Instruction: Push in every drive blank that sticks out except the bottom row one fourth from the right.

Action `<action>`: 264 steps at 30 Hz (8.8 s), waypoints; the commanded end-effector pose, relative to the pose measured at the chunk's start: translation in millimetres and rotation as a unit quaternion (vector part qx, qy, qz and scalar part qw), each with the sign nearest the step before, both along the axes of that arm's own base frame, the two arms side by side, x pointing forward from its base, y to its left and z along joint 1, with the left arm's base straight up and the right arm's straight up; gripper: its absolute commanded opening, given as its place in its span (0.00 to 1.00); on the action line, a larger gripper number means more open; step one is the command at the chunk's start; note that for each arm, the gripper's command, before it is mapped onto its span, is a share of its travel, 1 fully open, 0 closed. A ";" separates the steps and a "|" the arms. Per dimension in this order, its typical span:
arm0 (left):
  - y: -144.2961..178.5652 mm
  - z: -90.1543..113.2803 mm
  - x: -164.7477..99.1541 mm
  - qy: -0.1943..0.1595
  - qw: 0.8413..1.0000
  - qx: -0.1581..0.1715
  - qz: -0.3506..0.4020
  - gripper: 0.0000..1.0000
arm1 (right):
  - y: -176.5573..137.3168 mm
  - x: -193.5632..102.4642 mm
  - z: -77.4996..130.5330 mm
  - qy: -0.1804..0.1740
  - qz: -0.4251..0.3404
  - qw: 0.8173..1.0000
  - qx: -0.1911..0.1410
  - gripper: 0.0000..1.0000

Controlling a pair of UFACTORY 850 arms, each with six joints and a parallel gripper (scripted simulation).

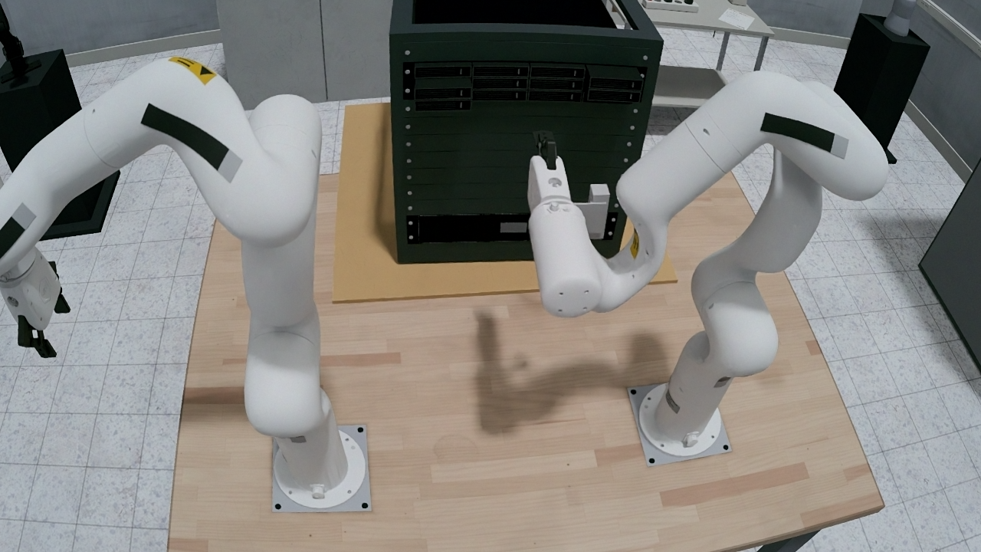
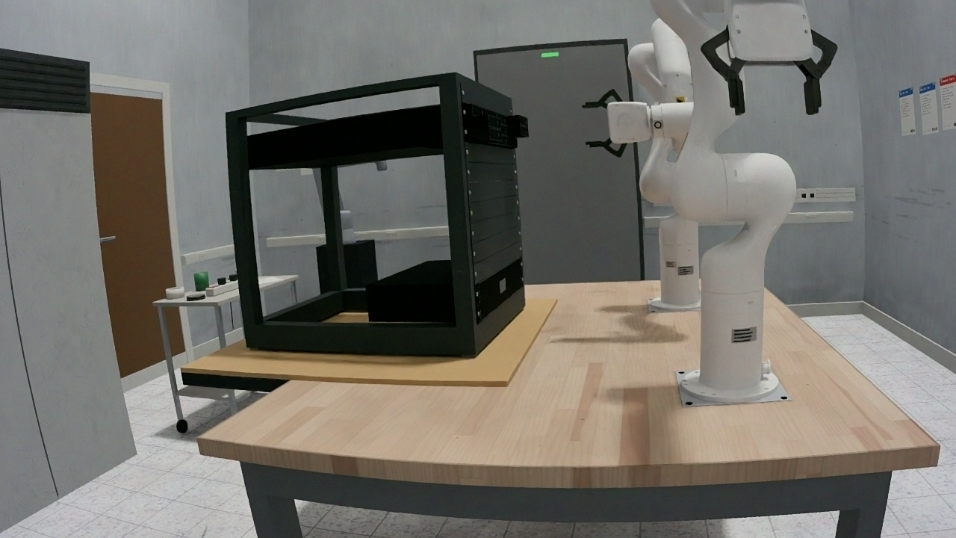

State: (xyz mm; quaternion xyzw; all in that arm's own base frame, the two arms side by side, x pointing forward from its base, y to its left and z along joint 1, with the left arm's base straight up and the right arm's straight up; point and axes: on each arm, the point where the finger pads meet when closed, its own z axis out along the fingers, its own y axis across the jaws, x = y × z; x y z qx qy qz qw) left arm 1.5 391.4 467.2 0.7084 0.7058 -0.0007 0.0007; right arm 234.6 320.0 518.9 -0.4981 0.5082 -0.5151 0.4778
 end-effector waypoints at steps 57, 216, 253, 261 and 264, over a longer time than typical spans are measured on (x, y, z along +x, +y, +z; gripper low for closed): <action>0.4 0.9 0.0 0.000 1.000 0.001 0.000 1.00 | -94.3 118.4 -5.9 -0.007 0.000 1.000 0.014 1.00; 0.4 0.9 0.0 0.000 1.000 0.001 0.000 1.00 | 194.3 155.5 -34.8 -0.007 0.000 1.000 0.014 1.00; 0.4 0.9 0.0 0.000 1.000 0.001 0.000 1.00 | 219.3 156.7 -37.0 -0.007 0.000 1.000 0.014 1.00; 0.4 0.9 0.0 0.000 1.000 0.001 0.000 1.00 | 219.3 156.7 -37.0 -0.007 0.000 1.000 0.014 1.00; 0.4 0.9 0.0 0.000 1.000 0.001 0.000 1.00 | 219.3 156.7 -37.0 -0.007 0.000 1.000 0.014 1.00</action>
